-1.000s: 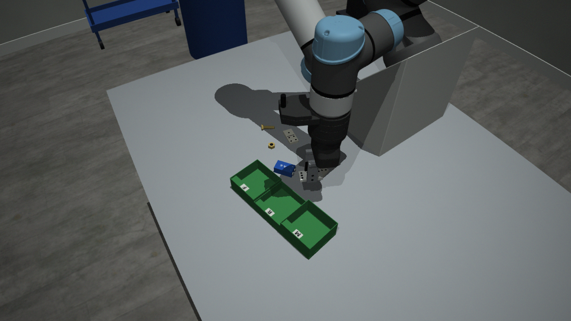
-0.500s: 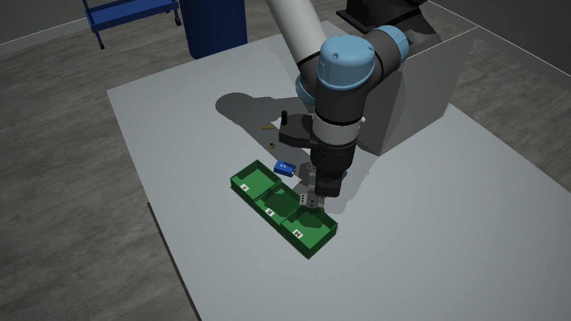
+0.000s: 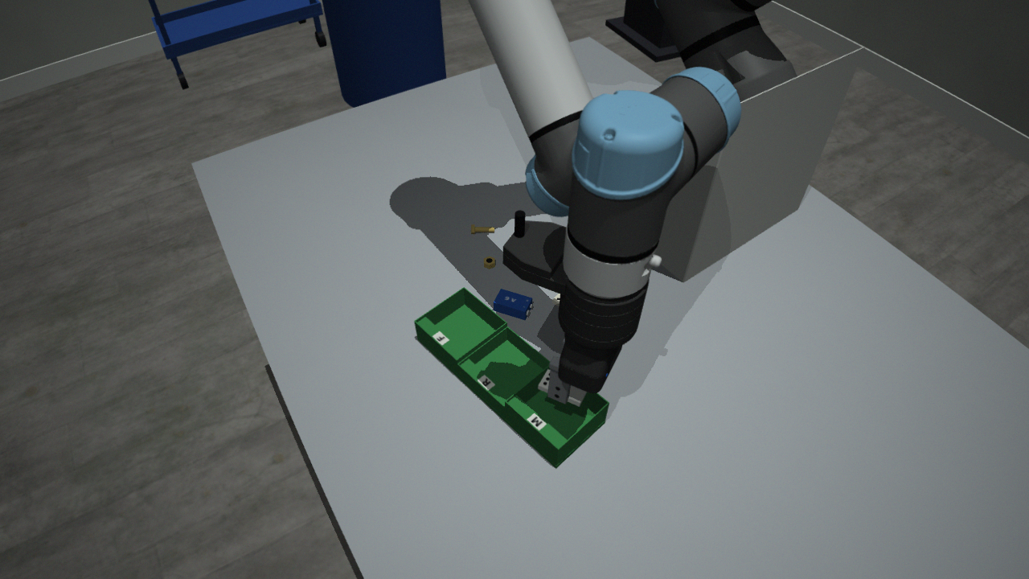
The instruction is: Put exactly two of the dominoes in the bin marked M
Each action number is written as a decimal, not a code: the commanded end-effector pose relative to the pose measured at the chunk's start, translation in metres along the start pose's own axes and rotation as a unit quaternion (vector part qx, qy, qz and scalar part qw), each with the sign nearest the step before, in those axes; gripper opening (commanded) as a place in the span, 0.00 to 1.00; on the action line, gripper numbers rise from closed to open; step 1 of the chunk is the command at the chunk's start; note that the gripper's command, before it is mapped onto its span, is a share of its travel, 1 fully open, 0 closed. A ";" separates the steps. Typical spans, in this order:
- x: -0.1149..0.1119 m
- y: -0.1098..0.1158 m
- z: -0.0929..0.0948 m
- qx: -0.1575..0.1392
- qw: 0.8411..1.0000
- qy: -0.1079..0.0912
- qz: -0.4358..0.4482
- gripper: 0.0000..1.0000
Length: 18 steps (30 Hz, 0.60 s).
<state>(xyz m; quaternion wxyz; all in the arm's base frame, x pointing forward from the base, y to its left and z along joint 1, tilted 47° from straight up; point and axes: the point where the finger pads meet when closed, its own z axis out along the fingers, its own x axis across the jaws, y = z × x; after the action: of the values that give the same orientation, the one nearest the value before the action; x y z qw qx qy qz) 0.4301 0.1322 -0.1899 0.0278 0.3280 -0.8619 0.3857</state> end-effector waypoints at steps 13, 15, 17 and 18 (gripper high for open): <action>0.000 0.000 0.000 0.005 0.986 0.019 0.164 0.49; 0.000 -0.001 0.000 0.005 0.986 0.019 0.164 0.49; 0.000 -0.001 -0.001 0.005 0.986 0.019 0.164 0.49; 0.000 -0.001 -0.001 0.005 0.986 0.019 0.164 0.49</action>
<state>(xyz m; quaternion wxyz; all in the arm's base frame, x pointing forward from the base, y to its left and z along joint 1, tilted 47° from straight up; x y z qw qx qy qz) 0.4302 0.1320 -0.1896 -0.0207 0.1821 -0.9006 0.3942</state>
